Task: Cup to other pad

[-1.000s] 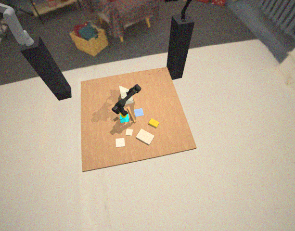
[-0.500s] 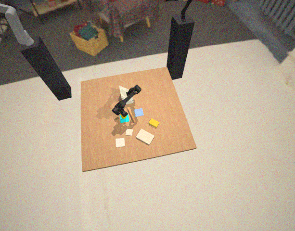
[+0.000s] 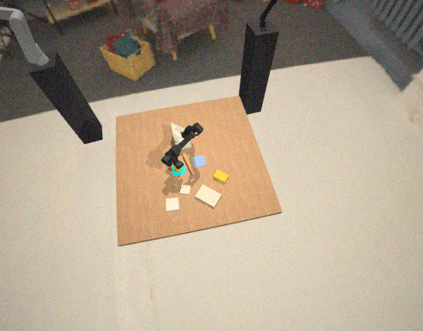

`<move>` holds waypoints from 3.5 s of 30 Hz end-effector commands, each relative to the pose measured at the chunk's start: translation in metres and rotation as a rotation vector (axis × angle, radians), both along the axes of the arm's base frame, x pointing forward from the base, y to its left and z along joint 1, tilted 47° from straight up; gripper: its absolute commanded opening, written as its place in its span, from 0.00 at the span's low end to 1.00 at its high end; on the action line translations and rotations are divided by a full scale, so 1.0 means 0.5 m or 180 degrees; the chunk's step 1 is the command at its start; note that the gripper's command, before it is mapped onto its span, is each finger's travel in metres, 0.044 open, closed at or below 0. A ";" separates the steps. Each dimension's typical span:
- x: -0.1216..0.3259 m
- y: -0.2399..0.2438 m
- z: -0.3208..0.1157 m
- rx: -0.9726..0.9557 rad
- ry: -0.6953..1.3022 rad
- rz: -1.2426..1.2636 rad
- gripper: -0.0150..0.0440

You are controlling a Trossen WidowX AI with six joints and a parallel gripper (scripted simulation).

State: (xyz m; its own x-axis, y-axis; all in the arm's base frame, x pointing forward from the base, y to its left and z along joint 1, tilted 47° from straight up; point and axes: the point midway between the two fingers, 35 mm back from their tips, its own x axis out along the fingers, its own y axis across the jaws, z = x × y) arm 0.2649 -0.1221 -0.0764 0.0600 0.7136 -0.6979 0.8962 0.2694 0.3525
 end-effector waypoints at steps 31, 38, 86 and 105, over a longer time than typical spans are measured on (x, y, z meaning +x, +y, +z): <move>0.000 0.015 -0.013 0.0005 0.0002 0.0003 0.50; 0.000 0.005 -0.004 0.0004 0.0003 0.0000 0.50; -0.006 -0.075 0.081 0.0020 0.0014 -0.0021 1.00; -0.008 -0.130 0.142 0.0018 0.0013 -0.0028 1.00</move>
